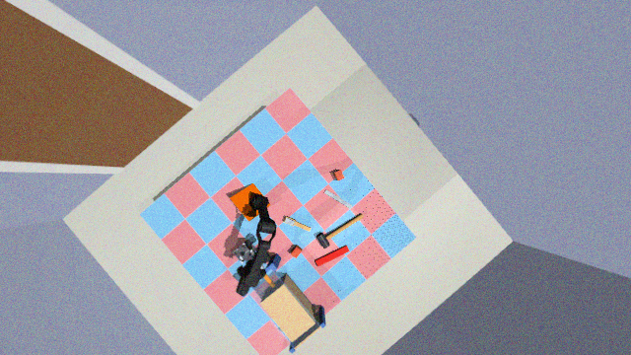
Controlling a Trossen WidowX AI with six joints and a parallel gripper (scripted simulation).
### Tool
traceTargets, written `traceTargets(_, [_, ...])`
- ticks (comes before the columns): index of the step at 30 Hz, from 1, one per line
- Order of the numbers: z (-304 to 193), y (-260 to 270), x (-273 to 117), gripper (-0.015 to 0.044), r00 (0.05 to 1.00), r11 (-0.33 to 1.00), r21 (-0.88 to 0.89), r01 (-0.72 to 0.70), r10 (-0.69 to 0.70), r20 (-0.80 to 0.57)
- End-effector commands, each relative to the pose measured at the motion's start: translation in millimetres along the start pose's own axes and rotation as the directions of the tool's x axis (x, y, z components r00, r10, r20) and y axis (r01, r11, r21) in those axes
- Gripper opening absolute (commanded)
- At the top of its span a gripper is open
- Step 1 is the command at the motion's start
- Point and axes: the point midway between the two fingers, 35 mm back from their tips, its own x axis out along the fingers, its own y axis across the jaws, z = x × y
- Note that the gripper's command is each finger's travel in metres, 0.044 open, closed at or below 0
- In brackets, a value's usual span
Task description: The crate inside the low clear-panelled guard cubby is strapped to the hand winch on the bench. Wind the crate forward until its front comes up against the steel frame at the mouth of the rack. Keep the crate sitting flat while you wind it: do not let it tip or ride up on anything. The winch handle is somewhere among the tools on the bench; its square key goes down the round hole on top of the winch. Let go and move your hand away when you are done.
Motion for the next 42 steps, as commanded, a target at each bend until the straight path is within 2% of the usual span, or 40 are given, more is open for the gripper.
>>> traceTargets(1, [-5.4, -5.6, 2.4, 0.0000, 1.000, 0.999, 0.053, -0.014, 0.014, -0.012])
traceTargets(10, [-3.2, -3.8, 3.5, 0.0000, 0.998, 0.998, 0.026, 0.065, -0.065, -0.006])
traceTargets(22, [-2.9, -3.9, 3.6, 0.0000, 0.965, 0.965, 0.025, 0.262, -0.262, 0.001])
traceTargets(34, [-2.7, -3.7, 3.8, 0.0000, 0.895, 0.895, 0.025, 0.445, -0.445, 0.008])
traceTargets(42, [-2.6, -3.6, 4.1, 0.0000, 0.814, 0.814, 0.026, 0.580, -0.581, 0.012])
